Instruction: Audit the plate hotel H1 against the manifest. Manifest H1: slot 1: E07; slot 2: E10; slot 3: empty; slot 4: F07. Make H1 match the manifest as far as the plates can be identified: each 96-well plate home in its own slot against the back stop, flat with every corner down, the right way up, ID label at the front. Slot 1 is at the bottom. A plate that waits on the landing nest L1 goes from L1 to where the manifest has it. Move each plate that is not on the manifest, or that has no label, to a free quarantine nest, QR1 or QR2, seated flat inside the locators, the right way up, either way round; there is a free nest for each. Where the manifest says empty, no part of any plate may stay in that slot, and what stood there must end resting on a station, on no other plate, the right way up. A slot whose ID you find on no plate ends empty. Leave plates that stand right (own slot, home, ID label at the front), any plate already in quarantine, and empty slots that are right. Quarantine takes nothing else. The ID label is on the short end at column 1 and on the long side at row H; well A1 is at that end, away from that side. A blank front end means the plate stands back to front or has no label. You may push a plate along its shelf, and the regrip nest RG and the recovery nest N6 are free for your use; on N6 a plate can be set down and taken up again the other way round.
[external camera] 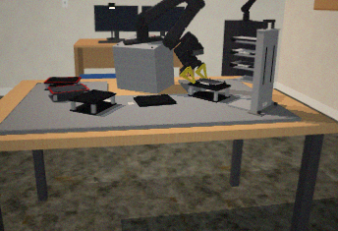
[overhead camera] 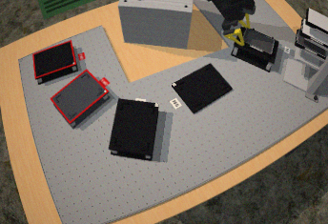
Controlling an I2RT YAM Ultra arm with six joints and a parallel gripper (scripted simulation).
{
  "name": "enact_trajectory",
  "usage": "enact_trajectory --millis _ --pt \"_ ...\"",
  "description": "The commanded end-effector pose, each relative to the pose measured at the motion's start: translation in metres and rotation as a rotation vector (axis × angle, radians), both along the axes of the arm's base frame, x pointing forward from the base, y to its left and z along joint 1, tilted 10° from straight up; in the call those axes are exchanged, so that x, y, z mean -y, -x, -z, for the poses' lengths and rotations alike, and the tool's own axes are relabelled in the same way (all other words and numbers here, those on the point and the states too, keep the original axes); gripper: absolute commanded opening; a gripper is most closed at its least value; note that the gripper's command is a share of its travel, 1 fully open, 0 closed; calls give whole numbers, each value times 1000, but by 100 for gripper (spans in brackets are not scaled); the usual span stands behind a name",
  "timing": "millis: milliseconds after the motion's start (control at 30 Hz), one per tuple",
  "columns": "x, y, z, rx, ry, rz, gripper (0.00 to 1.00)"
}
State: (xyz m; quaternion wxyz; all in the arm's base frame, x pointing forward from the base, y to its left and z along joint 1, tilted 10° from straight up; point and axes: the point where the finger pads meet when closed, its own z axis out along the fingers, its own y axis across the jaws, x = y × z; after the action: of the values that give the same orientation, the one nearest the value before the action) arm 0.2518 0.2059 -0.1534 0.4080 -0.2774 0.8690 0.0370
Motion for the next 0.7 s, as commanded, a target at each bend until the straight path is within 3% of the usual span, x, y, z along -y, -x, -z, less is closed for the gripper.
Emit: enact_trajectory --millis 0,67,100,133,667 --pt "-4 -4 -1 13 -10 -4 100" --pt "-7 -8 0 24 -19 -4 100" --pt "-13 -11 -11 38 -33 -7 100" --pt "0 2 -7 5 7 -11 100" --pt "-2 8 -30 4 1 -5 100"
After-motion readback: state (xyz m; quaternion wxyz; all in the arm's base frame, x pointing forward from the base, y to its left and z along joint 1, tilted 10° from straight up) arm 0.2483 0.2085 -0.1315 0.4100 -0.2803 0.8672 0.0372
